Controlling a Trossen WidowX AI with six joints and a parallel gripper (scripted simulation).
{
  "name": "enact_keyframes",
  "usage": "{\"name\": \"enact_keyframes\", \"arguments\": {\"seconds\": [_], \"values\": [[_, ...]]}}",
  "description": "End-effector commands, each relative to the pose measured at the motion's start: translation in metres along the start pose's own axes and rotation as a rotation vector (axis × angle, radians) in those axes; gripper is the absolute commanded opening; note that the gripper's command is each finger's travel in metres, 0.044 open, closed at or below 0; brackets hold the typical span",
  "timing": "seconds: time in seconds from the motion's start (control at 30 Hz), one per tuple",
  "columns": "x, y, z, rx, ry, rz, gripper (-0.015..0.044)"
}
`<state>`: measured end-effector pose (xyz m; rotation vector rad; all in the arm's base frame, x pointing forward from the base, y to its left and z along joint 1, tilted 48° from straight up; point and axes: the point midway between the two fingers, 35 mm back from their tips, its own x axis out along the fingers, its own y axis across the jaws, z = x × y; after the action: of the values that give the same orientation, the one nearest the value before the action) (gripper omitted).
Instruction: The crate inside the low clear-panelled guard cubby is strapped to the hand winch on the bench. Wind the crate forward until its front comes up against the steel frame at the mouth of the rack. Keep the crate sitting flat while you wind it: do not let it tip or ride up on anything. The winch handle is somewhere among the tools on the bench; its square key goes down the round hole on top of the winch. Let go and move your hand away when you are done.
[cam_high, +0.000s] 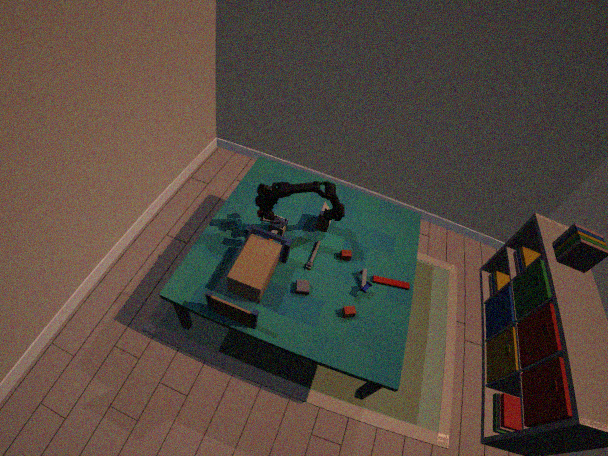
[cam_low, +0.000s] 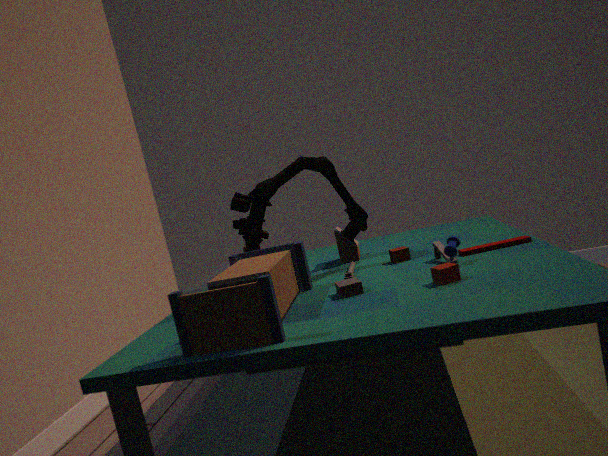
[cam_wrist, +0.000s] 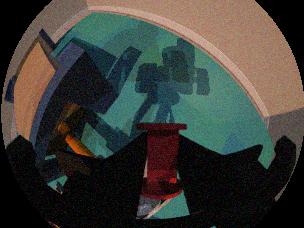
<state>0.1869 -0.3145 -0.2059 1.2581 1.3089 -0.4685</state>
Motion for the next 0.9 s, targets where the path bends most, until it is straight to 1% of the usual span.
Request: {"name": "enact_keyframes", "arguments": {"seconds": [0.0, 0.87], "values": [[0.003, 0.021, -0.001, -0.008, 0.013, 0.033, 0.0000], [0.001, 0.062, -0.005, -0.008, 0.015, 0.036, 0.0000]]}}
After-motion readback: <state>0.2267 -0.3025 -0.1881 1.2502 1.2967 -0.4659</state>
